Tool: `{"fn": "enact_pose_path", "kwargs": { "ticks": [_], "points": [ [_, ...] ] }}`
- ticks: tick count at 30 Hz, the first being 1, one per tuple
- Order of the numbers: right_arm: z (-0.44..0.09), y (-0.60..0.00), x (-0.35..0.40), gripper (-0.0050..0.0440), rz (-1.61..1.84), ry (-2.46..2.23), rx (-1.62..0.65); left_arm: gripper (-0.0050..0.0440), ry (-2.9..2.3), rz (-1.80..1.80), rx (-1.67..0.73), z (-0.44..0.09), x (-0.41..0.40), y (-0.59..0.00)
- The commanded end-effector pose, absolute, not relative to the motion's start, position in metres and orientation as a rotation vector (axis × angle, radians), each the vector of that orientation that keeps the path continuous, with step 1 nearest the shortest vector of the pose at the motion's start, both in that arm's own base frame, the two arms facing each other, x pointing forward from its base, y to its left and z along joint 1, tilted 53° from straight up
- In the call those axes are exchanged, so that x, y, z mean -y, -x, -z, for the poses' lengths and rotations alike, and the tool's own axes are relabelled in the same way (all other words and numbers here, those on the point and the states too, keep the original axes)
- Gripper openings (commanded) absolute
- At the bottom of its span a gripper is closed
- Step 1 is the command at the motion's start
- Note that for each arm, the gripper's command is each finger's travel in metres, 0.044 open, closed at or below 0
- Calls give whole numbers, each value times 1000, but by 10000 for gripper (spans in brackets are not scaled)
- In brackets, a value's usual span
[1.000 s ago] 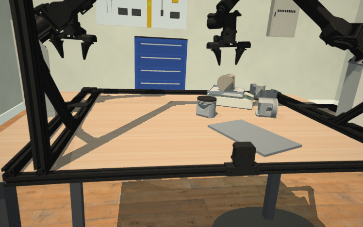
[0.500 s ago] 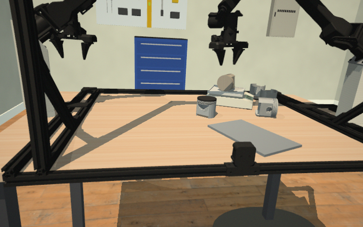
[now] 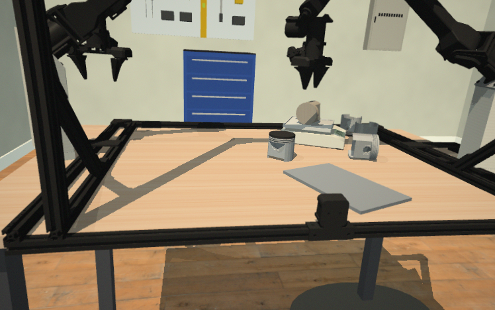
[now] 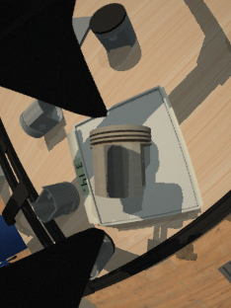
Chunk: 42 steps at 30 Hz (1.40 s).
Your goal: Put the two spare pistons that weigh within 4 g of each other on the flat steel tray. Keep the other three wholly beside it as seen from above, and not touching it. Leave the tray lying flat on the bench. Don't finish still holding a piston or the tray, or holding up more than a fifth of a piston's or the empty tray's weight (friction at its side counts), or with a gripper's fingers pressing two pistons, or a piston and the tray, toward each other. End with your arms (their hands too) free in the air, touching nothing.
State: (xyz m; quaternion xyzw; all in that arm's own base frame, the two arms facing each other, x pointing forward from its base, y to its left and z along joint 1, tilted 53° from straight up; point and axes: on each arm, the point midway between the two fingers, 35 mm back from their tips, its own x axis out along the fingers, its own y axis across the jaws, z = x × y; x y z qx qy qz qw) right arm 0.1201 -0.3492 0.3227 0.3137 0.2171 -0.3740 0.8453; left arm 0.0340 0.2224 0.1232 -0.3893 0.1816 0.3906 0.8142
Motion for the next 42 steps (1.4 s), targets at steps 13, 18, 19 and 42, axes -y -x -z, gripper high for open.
{"fn": "enact_pose_path", "kwargs": {
  "ticks": [13,18,19,42],
  "points": [
    [-281,-111,307,378,762,-589,-474,440,830,-832,-386,-123,-222,-34],
    [-270,-108,296,378,762,-589,-474,440,830,-832,-386,-123,-222,-34],
    [-266,-108,293,378,762,-589,-474,440,830,-832,-386,-123,-222,-34],
    [-190,-90,223,378,762,-589,-474,440,830,-832,-386,-123,-222,-34]
  ]
}}
